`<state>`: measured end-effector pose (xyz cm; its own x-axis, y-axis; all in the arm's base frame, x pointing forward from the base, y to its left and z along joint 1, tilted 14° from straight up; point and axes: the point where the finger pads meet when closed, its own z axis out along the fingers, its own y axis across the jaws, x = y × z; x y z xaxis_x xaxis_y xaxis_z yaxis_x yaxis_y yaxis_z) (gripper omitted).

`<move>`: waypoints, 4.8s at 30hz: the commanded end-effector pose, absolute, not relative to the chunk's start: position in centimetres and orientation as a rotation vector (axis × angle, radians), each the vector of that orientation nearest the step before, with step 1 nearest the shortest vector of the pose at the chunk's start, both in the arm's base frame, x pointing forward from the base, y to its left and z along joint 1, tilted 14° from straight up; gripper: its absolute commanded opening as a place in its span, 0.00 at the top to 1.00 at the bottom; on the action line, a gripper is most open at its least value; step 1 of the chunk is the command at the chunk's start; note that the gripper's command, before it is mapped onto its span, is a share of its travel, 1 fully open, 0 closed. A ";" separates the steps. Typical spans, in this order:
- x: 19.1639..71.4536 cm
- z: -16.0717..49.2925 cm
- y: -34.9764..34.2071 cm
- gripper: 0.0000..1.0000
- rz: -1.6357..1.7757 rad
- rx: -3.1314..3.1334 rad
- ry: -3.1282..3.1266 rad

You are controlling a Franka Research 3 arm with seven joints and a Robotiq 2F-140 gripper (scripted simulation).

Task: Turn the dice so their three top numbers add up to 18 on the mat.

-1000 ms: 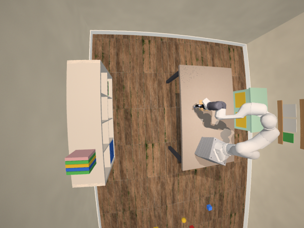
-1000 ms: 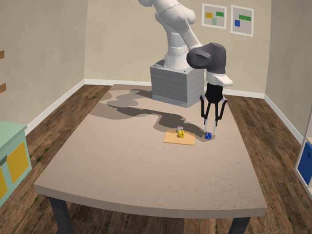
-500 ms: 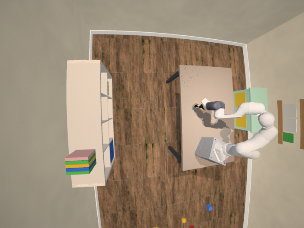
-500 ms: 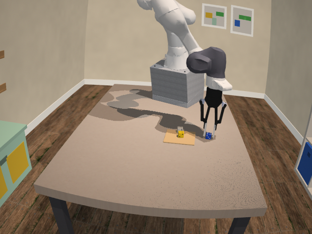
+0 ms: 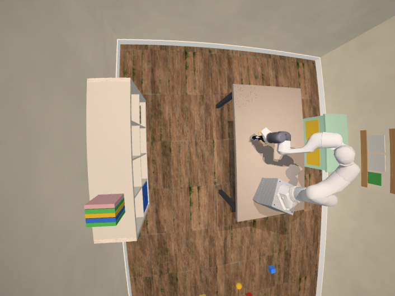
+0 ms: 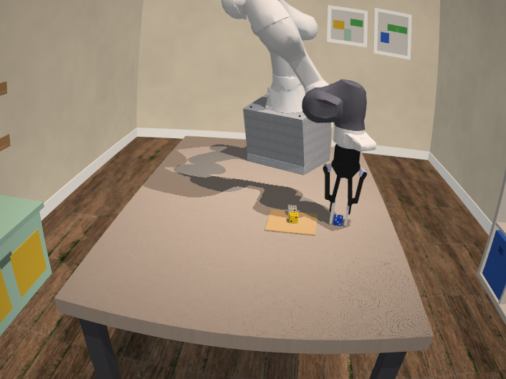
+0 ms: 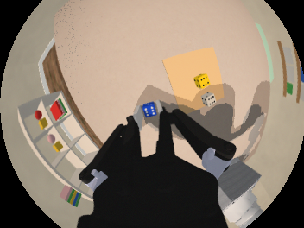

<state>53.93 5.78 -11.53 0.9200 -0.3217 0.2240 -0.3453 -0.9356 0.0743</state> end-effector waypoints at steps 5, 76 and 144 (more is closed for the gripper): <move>54.0 -11.6 5.8 0.75 0.321 2.967 -0.526; 53.5 -8.9 6.2 0.87 0.321 2.967 -0.526; 55.4 0.0 -6.8 0.87 0.297 2.987 -0.165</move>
<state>55.38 -6.55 0.65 0.9708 -0.1172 0.2093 -0.1434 -0.9830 0.1144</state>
